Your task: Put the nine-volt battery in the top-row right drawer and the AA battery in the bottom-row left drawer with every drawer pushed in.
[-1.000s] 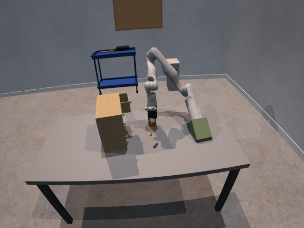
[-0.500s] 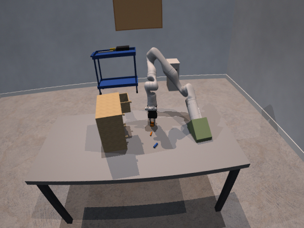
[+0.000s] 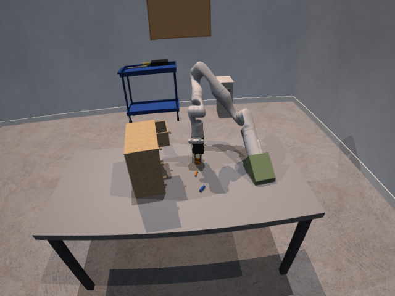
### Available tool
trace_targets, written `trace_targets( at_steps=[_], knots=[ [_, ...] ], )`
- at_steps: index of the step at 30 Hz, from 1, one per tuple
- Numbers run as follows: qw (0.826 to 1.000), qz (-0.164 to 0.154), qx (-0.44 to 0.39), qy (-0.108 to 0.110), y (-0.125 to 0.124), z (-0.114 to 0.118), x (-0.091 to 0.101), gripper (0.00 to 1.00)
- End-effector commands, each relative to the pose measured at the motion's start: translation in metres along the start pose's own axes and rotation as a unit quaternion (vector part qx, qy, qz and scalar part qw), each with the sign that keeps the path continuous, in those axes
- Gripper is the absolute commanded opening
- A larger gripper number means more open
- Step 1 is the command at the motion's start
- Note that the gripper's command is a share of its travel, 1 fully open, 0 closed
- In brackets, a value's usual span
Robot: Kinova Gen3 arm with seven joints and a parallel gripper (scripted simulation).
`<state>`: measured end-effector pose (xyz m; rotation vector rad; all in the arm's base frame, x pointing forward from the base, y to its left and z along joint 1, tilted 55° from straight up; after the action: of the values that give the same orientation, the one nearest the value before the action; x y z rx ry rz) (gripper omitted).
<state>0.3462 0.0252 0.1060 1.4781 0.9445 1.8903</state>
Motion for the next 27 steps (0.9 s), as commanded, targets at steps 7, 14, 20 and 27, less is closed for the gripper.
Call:
trace_targets(
  at_steps=[7, 14, 20, 27],
  knots=[
    [1.0, 0.001, 0.0, 0.001, 0.0, 0.0, 0.016, 0.51],
    [1.0, 0.0, 0.0, 0.001, 0.0, 0.0, 0.041, 0.51],
    [1.0, 0.001, 0.0, 0.001, 0.0, 0.0, 0.076, 0.51],
    [1.0, 0.0, 0.0, 0.001, 0.0, 0.0, 0.099, 0.51]
  ],
)
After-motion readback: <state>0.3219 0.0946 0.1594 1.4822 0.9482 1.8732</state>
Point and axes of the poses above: the point where the finger pads meet when closed, its own x axis back along the fingers, its own z axis across the jaws, y = z × x, the point moved 5 cm from there along x, back along the fingers, and after that the axes turned 10 degrees about x, right-handed, at the moved point
